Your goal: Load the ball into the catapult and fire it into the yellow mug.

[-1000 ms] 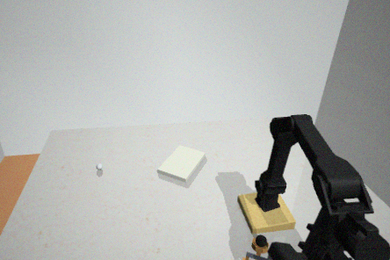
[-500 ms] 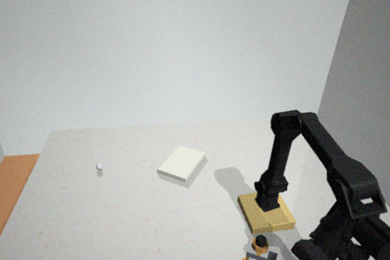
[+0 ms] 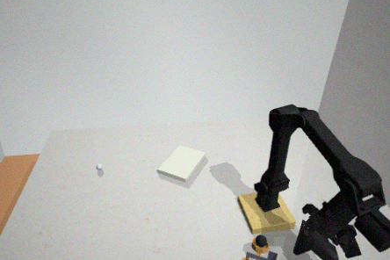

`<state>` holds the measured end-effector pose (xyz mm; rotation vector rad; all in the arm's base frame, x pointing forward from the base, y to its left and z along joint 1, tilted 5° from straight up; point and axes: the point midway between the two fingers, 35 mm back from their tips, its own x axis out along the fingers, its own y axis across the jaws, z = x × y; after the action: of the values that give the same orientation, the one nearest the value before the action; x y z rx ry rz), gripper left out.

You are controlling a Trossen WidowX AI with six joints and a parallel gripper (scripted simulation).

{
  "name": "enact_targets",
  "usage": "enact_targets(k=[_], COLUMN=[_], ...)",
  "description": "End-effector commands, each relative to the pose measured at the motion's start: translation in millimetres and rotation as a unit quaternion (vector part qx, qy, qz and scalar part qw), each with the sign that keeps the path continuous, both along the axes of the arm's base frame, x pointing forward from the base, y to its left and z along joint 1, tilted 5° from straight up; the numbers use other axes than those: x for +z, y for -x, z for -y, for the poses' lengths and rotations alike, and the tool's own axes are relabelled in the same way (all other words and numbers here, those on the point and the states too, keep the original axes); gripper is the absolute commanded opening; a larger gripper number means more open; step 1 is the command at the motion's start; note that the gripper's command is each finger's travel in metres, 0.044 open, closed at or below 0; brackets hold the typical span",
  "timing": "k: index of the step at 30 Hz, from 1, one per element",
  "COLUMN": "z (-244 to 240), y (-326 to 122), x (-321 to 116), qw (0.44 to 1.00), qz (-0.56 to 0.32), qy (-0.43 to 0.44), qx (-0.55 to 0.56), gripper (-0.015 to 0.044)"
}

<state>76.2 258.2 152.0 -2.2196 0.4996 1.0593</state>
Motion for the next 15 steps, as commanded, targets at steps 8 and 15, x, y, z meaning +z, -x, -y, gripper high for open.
enact_targets(k=[8, 15], z=[43.5, 66.4], y=[13.2, 16.5], x=[-13.2, -17.7], qw=[0.982, 0.955], qz=[0.043, 0.070], qy=[0.136, 0.210], qx=[0.127, 0.198], gripper=[0.0000, 0.0000])
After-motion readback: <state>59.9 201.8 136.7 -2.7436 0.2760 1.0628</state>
